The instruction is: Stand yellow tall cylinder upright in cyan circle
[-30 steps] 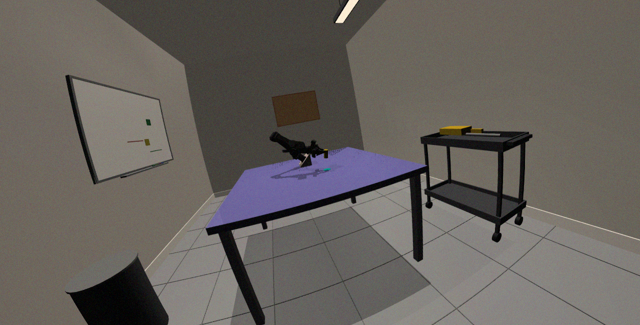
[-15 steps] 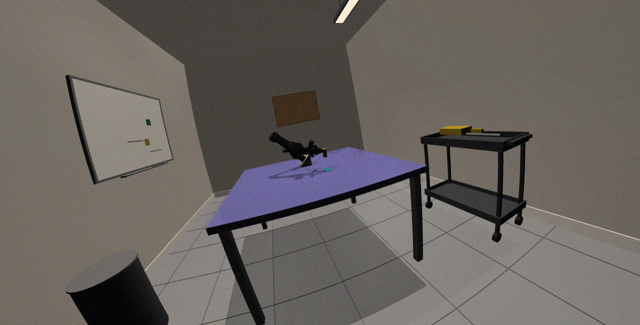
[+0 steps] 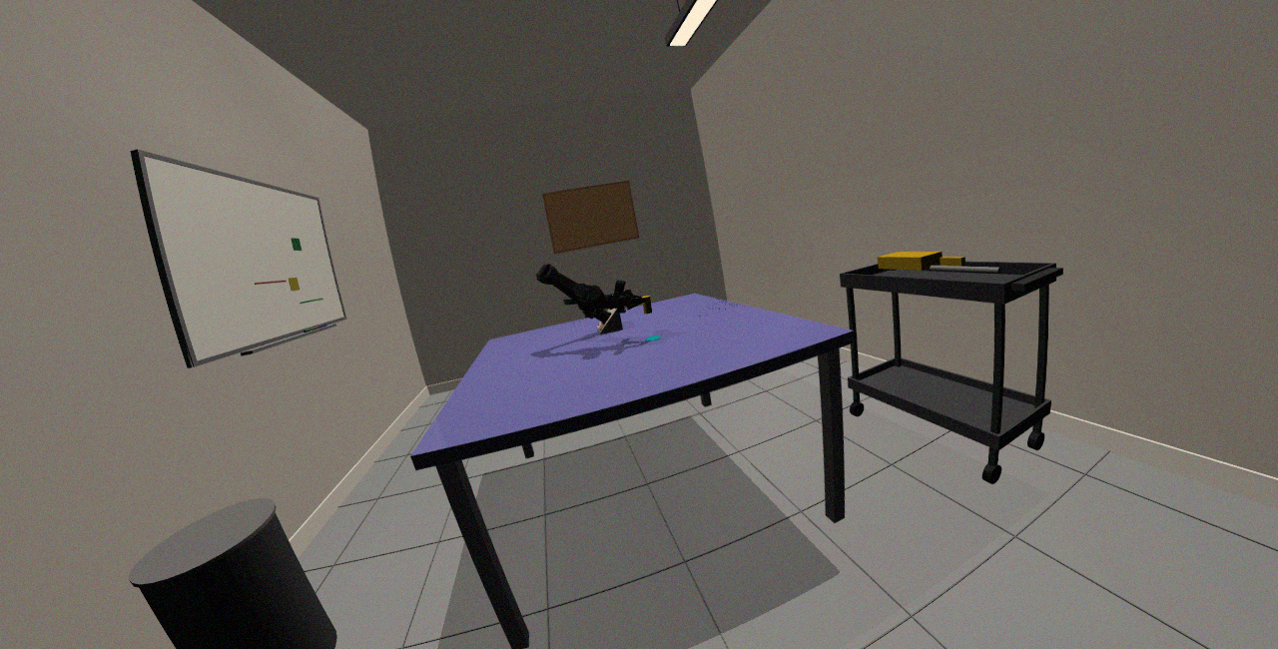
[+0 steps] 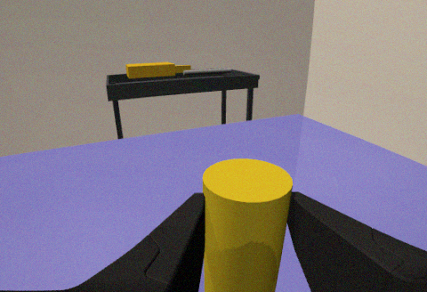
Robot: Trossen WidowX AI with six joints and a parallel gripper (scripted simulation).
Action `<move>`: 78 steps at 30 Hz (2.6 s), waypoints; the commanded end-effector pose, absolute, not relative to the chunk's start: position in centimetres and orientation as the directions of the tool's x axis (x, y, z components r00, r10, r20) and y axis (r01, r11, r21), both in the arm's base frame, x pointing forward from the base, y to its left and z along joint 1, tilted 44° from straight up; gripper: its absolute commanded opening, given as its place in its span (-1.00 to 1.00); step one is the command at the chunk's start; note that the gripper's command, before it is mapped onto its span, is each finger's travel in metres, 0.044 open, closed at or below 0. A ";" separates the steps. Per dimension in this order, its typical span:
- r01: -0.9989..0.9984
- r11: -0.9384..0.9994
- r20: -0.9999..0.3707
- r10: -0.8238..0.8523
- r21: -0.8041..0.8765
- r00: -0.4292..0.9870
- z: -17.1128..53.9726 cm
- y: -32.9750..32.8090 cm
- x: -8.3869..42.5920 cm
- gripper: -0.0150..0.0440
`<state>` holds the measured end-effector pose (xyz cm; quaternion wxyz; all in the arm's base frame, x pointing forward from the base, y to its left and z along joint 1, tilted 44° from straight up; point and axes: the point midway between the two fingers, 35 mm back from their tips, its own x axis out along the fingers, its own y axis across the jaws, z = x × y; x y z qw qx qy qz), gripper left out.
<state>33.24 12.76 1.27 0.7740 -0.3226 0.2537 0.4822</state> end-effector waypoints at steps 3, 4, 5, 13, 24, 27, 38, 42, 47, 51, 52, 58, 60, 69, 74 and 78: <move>-0.910 0.321 -0.697 0.590 -0.261 0.408 1.4 12.9 33.3 -0.14; -0.910 0.321 -0.697 0.590 -0.261 0.408 1.4 12.9 33.3 -0.14; -0.910 0.321 -0.697 0.590 -0.261 0.408 1.4 12.9 33.3 -0.14; -0.911 0.319 -0.701 0.587 -0.260 0.406 -0.4 11.2 33.4 -0.14; -0.911 0.319 -0.701 0.586 -0.260 0.406 -4.6 7.1 33.0 -0.14; -0.911 0.320 -0.700 0.587 -0.261 0.407 -5.2 6.6 32.8 -0.14; -0.910 0.328 -0.709 0.576 -0.255 0.407 -6.6 5.4 32.9 -0.14; -0.910 0.328 -0.709 0.576 -0.255 0.407 -6.6 5.4 32.9 -0.14; -0.910 0.328 -0.709 0.576 -0.255 0.407 -6.6 5.4 32.9 0.04; -0.910 0.328 -0.709 0.576 -0.255 0.407 -6.6 5.4 32.9 0.40; -0.910 0.328 -0.709 0.576 -0.255 0.407 -6.6 5.4 32.9 0.49; -0.910 0.328 -0.709 0.576 -0.255 0.407 -6.6 5.4 32.9 0.86; -0.910 0.328 -0.709 0.576 -0.255 0.407 -6.6 5.4 32.9 0.86; -0.911 0.321 -0.704 0.583 -0.259 0.406 -2.1 9.5 33.4 0.86; -0.910 0.321 -0.697 0.589 -0.261 0.408 0.0 11.5 33.2 0.86; -0.911 0.322 -0.702 0.586 -0.257 0.405 -0.1 11.5 33.2 0.86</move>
